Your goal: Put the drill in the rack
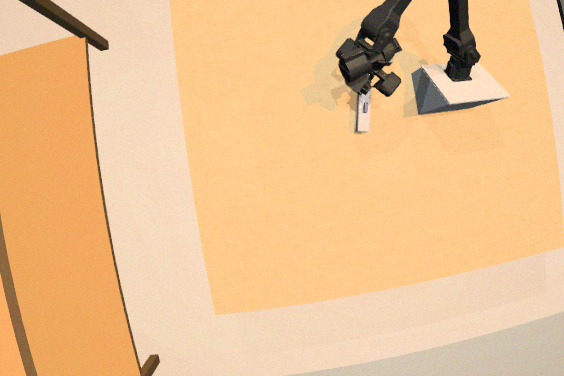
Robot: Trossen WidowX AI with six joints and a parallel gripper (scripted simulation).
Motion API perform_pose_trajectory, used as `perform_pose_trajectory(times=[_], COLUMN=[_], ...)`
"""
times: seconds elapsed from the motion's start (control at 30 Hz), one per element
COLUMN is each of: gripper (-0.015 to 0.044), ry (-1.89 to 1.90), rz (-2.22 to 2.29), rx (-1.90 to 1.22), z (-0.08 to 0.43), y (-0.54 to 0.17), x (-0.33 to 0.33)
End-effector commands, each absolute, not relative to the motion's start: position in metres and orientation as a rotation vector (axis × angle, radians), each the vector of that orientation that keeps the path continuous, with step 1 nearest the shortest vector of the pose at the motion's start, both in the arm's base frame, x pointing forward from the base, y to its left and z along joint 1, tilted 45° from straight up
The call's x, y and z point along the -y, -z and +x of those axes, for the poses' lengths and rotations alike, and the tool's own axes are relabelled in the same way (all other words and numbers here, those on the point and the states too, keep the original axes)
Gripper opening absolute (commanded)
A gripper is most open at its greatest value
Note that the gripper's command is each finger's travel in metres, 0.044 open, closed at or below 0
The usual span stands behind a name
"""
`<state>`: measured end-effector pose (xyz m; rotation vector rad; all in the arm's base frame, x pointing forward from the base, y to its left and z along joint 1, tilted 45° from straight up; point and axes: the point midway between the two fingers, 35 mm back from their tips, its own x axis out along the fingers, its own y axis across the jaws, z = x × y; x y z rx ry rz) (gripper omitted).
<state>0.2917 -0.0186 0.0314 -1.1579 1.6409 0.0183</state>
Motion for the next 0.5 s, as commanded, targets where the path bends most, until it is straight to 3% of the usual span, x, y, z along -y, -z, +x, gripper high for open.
perform_pose_trajectory(times=[0.0, 0.47], gripper=[0.044, 0.044], ry=[-0.459, -0.528], rz=[-1.574, -1.628], rx=[-1.732, -1.743], z=[0.261, 0.2558], y=[-0.0403, -0.0417], x=[0.0826, 0.0917])
